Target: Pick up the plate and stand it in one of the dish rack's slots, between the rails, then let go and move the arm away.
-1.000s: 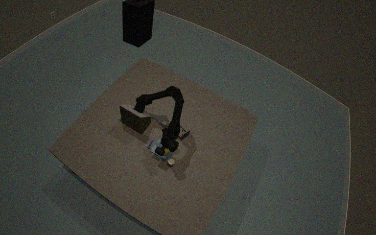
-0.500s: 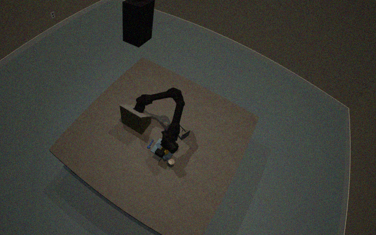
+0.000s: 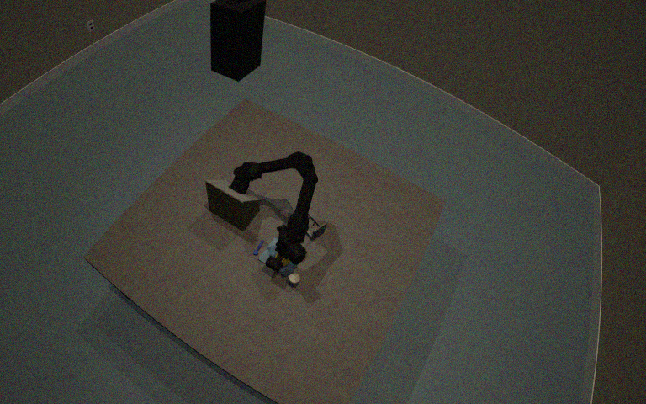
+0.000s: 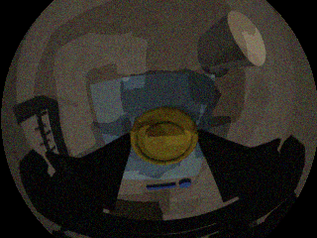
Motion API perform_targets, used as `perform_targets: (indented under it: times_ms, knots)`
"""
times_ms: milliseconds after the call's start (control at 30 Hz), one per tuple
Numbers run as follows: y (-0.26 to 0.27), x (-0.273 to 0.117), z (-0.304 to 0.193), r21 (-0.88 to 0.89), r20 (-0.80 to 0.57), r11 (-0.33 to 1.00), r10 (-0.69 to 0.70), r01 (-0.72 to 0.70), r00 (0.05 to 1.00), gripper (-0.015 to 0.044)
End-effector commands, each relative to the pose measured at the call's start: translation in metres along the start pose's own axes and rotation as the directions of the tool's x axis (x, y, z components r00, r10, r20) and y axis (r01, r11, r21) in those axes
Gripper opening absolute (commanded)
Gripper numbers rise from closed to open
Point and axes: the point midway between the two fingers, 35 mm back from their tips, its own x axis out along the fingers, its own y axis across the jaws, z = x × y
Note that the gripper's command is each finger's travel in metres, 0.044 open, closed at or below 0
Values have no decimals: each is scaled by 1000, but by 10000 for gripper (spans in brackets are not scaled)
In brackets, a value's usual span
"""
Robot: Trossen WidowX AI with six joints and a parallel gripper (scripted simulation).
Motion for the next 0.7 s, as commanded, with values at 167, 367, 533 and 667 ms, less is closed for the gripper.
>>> perform_targets:
  times_ms: [167,367,533,667]
  knots:
    - [0,0,0,5,3,1000,4,-4,1000,311]
    - [-2,-15,4,5,5,1000,-1,1,1000,173]
    - [-5,-47,10,7,6,1000,-7,7,1000,42]
    - [-7,-70,13,8,7,1000,-11,11,1000,0]
